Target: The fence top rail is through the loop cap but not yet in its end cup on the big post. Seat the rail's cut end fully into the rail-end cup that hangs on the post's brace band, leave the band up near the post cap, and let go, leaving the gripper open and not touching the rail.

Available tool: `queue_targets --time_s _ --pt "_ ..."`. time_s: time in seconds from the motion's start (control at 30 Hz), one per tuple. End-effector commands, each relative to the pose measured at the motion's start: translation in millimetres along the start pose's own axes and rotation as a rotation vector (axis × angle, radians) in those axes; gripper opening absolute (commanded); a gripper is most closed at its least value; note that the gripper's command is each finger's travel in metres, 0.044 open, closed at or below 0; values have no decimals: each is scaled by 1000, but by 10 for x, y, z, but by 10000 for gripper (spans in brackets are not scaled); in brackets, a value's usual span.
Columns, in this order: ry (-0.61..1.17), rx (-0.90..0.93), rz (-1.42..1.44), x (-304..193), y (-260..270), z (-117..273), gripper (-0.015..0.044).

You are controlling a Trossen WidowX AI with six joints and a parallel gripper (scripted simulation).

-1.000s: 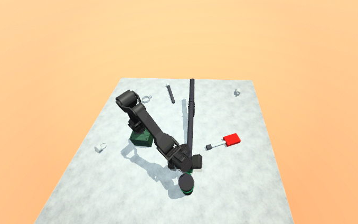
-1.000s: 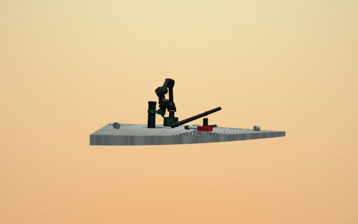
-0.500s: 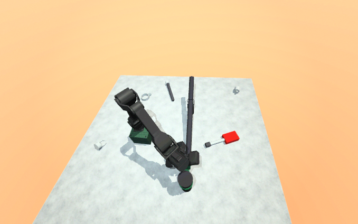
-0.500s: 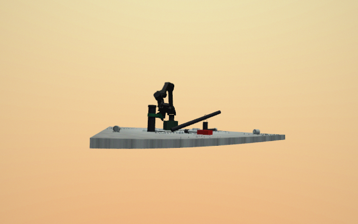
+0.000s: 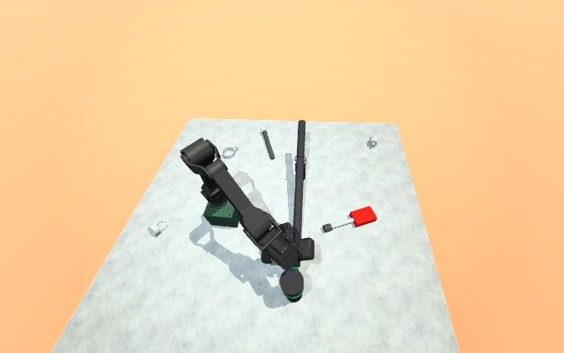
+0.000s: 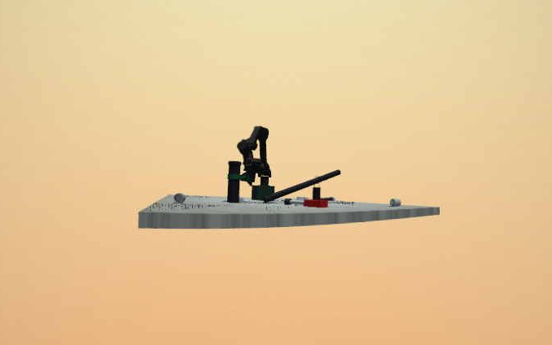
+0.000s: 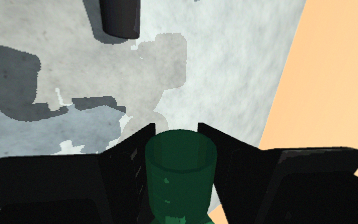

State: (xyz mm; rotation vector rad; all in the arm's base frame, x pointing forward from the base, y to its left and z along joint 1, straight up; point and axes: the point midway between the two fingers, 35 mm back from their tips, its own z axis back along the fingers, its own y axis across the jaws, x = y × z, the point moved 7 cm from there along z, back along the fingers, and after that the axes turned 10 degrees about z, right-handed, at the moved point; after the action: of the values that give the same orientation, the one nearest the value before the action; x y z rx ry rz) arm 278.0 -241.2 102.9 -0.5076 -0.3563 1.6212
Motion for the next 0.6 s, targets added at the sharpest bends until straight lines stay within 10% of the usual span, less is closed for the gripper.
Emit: queue_targets --time_s 0.0,0.1,0.57 --pt "0 0 1 0 0 1 0" --pt "0 0 1 0 0 1 0" --pt "0 0 0 67 -60 66 368"
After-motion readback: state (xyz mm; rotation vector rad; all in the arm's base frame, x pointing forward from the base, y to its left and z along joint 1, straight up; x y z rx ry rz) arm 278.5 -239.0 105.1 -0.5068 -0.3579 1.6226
